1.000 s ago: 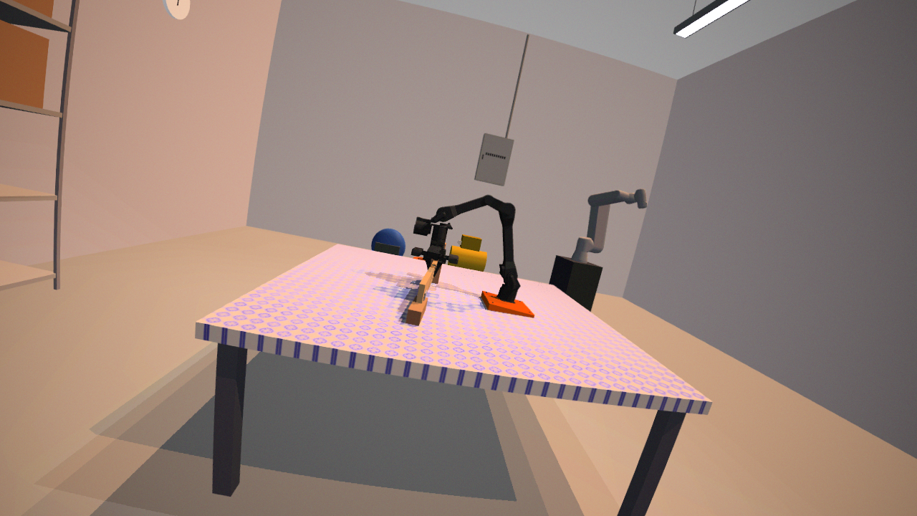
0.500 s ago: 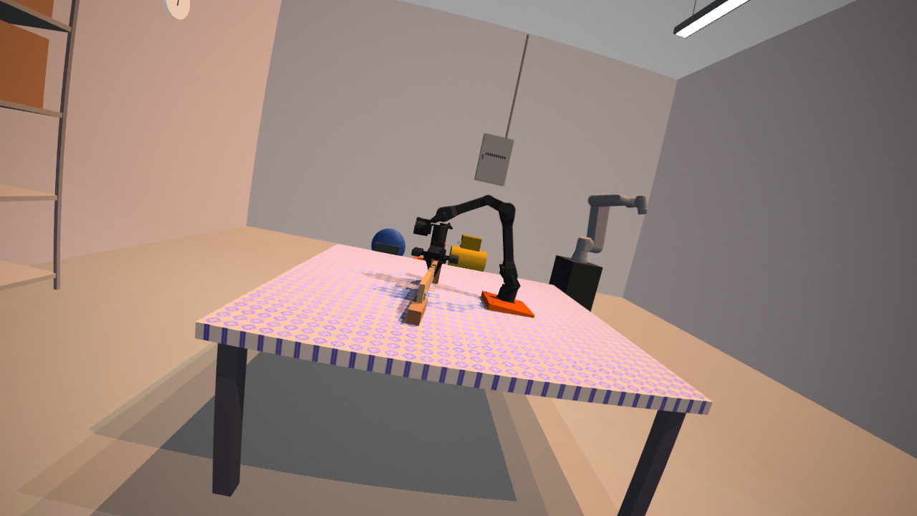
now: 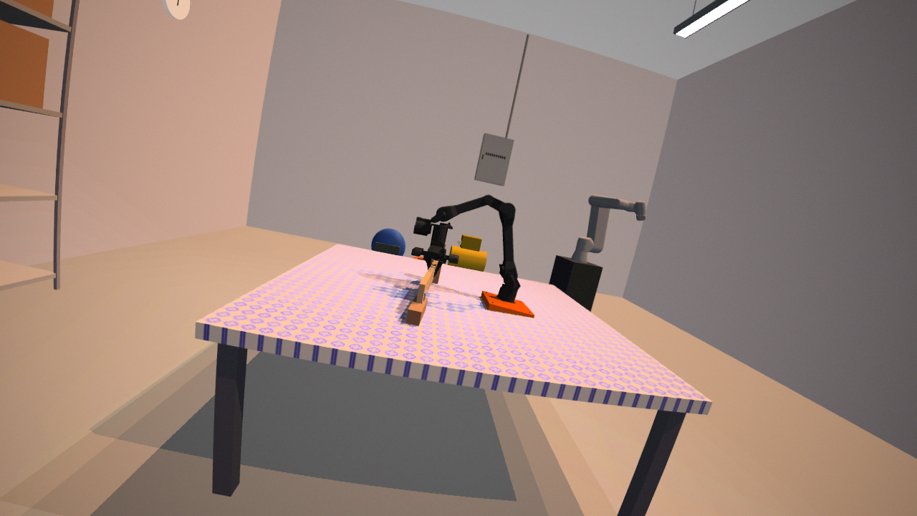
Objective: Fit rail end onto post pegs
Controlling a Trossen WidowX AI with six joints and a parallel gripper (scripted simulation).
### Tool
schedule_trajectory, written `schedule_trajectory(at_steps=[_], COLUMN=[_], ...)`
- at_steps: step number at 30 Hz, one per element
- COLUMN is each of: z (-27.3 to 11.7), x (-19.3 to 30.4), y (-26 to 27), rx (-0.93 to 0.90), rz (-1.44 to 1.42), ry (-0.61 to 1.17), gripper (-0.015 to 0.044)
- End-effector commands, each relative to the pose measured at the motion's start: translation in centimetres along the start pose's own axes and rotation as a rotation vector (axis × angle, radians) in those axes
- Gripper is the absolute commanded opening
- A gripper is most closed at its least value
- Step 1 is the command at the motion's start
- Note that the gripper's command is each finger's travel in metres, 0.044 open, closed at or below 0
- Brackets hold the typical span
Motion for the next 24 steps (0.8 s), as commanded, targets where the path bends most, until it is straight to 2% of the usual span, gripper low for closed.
schedule_trajectory(at_steps=[1, 24], z=[-0.26, 0.05], x=[-0.01, -0.02], y=[-0.17, -0.15], rx=[0.011, 0.011], rz=[-0.001, -0.001], ry=[-0.001, -0.001], gripper=[0.0, 0.0])
Point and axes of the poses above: the point midway between the two fingers, 35 mm back from their tips, its own z axis out along the fingers, its own y axis across the jaws, x = y × z, the point moved 4 cm from there along -z, back along the fingers, and after that the axes turned 2 degrees about -z, right-handed, at the moved point
